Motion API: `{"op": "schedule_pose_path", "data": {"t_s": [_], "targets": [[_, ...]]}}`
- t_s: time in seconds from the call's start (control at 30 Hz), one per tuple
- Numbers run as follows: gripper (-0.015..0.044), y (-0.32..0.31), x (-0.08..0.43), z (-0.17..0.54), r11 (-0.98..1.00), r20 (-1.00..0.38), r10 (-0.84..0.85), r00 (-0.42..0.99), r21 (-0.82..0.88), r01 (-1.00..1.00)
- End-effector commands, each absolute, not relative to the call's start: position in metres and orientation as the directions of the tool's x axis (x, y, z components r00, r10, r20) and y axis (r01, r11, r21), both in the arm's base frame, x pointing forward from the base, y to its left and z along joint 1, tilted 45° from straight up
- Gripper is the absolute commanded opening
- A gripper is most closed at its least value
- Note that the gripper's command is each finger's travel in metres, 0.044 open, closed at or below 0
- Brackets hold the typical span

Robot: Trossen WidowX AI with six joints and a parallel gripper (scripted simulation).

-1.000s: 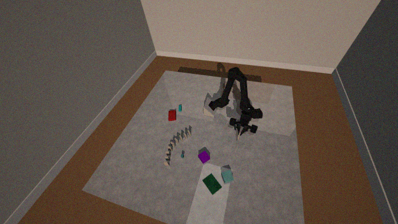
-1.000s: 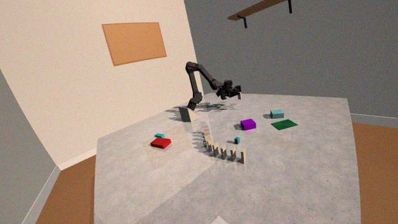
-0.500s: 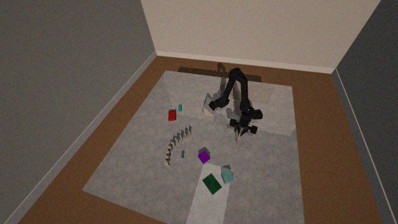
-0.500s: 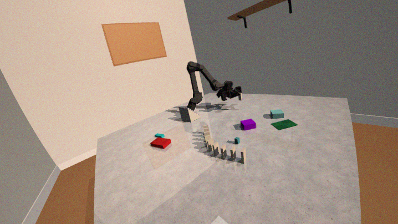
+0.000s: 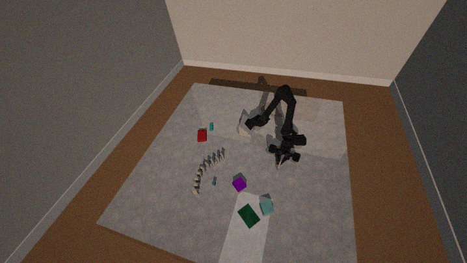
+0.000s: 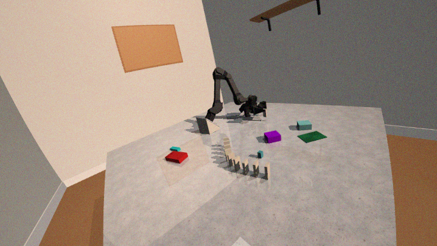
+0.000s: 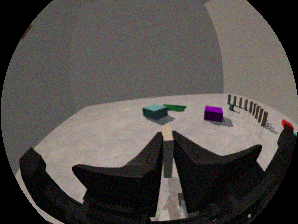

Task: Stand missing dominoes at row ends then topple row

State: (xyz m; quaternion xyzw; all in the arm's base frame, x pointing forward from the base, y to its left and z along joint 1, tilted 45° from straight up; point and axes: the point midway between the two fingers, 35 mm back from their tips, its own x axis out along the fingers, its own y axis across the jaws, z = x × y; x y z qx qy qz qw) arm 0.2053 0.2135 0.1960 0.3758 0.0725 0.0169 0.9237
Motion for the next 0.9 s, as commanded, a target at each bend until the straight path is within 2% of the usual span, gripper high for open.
{"op": "schedule_pose_path", "data": {"t_s": [0.0,0.5,0.87], "targets": [[0.0023,0.2199,0.2040,0.1875,0.715,-0.121,0.084,0.989,0.699,0.024],[0.0023,0.2255,0.2028,0.1805,0.710,-0.119,0.085,0.989,0.704,0.024],[0.0312,0.2255,0.2028,0.1805,0.710,-0.119,0.085,0.989,0.704,0.024]]}}
